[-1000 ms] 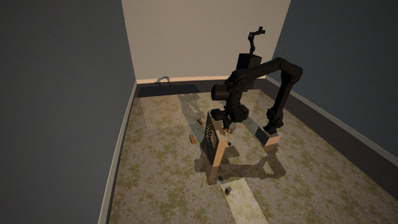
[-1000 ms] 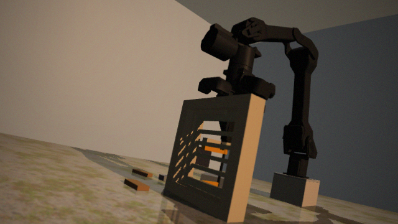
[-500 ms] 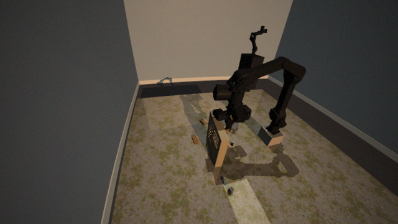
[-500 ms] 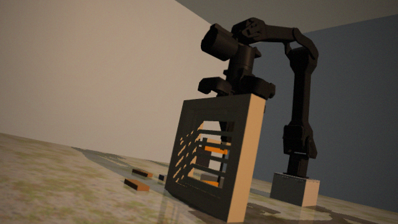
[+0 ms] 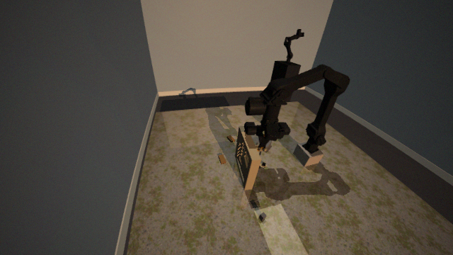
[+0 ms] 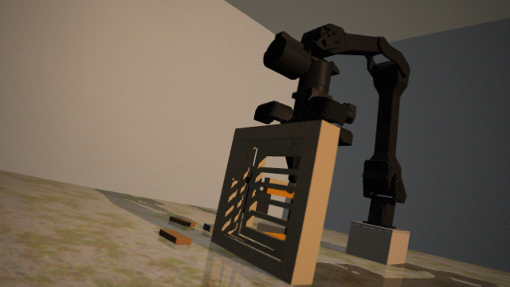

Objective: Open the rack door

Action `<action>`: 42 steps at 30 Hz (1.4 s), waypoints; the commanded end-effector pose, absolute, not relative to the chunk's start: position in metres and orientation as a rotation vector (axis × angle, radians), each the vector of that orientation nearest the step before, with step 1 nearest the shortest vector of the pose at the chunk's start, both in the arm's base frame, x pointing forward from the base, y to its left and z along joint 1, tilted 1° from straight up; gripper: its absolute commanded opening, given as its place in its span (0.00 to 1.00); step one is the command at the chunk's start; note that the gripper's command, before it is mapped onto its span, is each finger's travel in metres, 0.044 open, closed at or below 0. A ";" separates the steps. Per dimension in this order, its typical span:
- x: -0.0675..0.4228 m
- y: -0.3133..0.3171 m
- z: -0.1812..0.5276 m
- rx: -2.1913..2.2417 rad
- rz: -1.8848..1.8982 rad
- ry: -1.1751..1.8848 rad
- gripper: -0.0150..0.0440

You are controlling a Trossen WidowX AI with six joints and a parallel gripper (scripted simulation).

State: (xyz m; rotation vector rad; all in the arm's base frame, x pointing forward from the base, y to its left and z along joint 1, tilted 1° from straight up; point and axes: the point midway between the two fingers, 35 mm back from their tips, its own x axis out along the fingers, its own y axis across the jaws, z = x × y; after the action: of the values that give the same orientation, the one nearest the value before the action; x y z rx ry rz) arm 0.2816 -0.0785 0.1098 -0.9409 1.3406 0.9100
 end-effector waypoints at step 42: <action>0.249 -0.014 0.108 -0.355 0.353 1.508 0.29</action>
State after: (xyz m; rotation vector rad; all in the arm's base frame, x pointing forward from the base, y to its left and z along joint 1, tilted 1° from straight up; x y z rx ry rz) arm 0.2483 -0.0160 0.1082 -0.3984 1.5092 0.4051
